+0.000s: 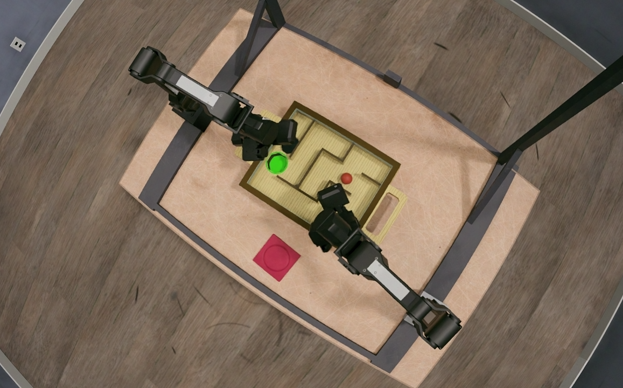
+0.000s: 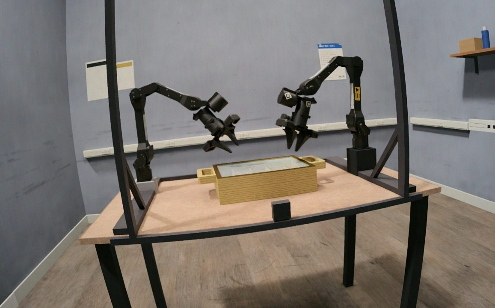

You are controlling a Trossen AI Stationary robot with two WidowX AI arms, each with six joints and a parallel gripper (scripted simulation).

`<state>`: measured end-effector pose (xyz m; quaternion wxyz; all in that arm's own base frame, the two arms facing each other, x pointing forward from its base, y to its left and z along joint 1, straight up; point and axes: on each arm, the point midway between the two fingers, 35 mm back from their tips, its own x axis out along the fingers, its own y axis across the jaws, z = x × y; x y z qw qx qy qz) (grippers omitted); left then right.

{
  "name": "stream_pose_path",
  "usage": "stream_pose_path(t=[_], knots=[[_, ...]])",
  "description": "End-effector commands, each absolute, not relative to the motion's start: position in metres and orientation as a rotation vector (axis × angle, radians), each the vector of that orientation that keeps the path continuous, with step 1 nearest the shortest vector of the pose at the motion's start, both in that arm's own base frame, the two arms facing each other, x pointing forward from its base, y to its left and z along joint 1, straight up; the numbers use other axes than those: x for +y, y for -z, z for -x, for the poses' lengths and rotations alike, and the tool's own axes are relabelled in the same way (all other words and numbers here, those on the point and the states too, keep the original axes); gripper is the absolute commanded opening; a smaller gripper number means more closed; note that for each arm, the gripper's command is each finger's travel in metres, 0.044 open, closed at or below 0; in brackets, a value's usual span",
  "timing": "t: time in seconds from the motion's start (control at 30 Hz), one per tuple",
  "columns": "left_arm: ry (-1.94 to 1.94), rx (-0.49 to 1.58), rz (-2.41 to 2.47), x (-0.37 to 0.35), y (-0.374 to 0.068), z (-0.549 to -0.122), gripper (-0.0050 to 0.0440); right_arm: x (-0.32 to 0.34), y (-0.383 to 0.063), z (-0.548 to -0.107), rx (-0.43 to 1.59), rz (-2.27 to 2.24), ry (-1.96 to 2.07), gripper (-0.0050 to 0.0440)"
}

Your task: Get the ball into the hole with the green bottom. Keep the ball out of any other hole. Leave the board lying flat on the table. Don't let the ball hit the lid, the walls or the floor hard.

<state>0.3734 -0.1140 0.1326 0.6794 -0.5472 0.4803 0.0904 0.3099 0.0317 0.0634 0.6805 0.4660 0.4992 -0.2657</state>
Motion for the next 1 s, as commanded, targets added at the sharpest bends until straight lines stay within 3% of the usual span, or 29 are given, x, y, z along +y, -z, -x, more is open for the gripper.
stream_pose_path(t=[0.0,0.07,0.63,0.97], knots=[[-0.251,1.125,1.332,-0.133,-0.160,-0.358,0.0186,0.024,-0.084,-0.301,1.127,-1.119,0.665,0.0186],[-0.430,1.242,1.343,-0.134,-0.120,-0.337,0.0186,0.024,-0.059,-0.278,1.206,-1.137,0.758,0.0186],[-1.071,1.417,1.443,-0.154,-0.104,-0.247,0.0186,0.018,-0.053,-0.219,1.310,-1.329,1.121,0.0186],[-1.060,1.431,1.434,-0.155,-0.093,-0.246,0.0186,0.018,-0.058,-0.228,1.291,-1.327,1.086,0.0186]])
